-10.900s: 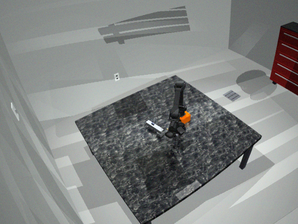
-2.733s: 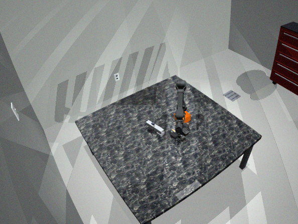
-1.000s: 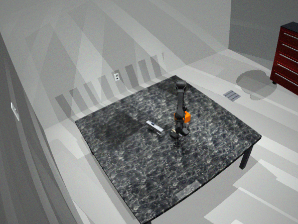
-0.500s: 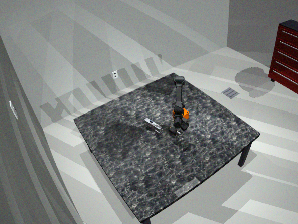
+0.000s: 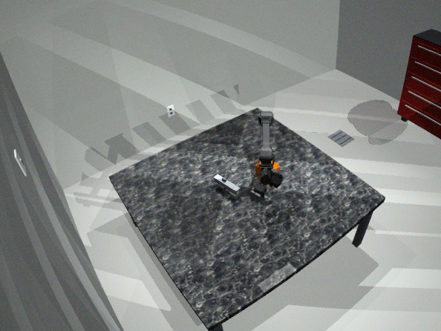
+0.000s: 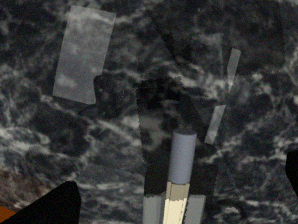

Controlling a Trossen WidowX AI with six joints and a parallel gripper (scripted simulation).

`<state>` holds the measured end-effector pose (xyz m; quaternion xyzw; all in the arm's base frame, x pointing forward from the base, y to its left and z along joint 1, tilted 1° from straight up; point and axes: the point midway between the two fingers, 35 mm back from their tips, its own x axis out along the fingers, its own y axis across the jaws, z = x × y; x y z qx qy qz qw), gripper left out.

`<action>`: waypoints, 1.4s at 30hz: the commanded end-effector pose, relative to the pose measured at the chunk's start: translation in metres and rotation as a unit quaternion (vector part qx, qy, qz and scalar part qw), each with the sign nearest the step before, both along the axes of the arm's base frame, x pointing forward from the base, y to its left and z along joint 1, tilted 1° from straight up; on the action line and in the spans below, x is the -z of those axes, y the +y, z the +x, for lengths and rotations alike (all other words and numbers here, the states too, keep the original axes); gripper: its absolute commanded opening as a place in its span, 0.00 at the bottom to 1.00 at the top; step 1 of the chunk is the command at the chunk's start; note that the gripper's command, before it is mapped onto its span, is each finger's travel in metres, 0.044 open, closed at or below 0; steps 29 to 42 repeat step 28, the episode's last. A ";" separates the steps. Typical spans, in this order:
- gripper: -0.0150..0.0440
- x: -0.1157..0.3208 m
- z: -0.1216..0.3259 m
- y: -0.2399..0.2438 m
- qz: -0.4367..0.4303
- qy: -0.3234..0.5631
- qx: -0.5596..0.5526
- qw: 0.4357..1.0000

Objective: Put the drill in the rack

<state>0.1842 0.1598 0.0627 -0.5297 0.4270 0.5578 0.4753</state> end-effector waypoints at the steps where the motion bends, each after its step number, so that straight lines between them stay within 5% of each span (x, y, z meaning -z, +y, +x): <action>1: 1.00 -0.023 -0.008 0.048 0.057 -0.002 -0.170 0.984; 11: 1.00 -0.097 -0.073 0.159 0.210 -0.045 -0.593 0.776; 21: 1.00 -0.166 -0.162 0.215 0.327 -0.116 -0.817 0.460; 42: 1.00 -0.168 -0.165 0.217 0.331 -0.119 -0.822 0.448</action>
